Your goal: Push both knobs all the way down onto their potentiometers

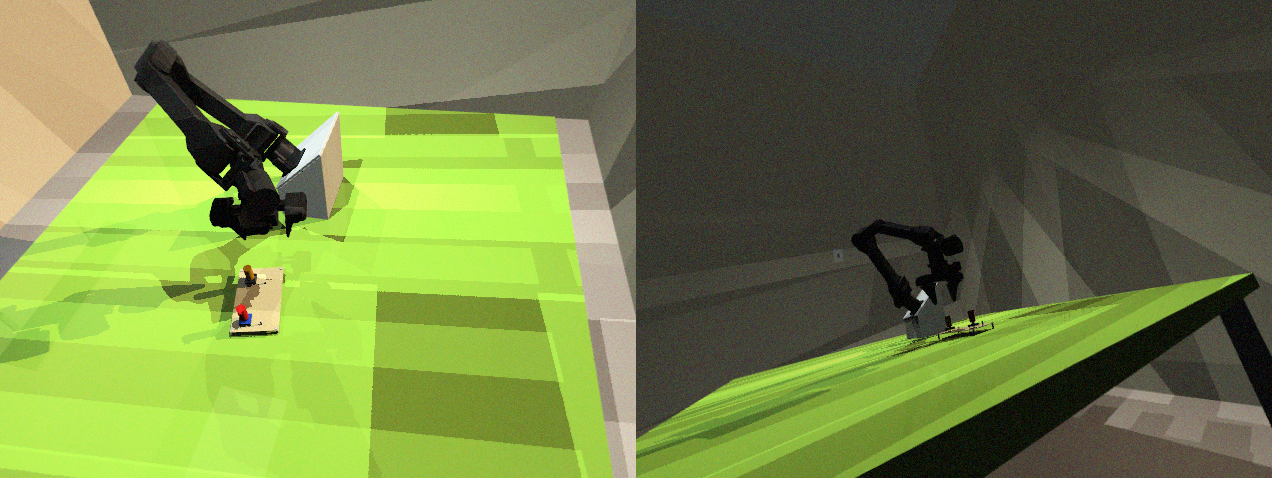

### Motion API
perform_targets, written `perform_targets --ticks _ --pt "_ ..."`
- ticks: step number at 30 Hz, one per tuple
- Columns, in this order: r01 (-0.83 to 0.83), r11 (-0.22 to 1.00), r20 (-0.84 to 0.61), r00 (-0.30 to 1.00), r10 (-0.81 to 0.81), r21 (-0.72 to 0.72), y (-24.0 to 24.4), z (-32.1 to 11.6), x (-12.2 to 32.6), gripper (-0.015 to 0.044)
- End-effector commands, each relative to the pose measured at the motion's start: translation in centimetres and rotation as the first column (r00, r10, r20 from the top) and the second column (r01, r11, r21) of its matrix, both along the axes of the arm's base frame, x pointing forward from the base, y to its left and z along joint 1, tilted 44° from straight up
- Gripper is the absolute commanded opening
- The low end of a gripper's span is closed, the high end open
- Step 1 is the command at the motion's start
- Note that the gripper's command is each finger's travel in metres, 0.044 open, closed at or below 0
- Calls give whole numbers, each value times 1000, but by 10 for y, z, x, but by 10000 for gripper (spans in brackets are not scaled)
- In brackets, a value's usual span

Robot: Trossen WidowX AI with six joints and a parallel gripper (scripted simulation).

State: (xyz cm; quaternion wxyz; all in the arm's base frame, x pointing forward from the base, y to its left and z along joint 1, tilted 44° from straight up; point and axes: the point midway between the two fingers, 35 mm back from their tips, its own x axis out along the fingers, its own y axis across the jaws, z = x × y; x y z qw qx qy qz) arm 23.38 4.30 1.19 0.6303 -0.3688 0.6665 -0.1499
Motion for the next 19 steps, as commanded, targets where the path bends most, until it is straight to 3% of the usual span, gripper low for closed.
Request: perform_targets --ticks 1,19 --pt "9 1000 -2 1000 -9 -3 -12 -1 -42 440" --pt "9 1000 -2 1000 -9 -3 -12 -1 -44 440"
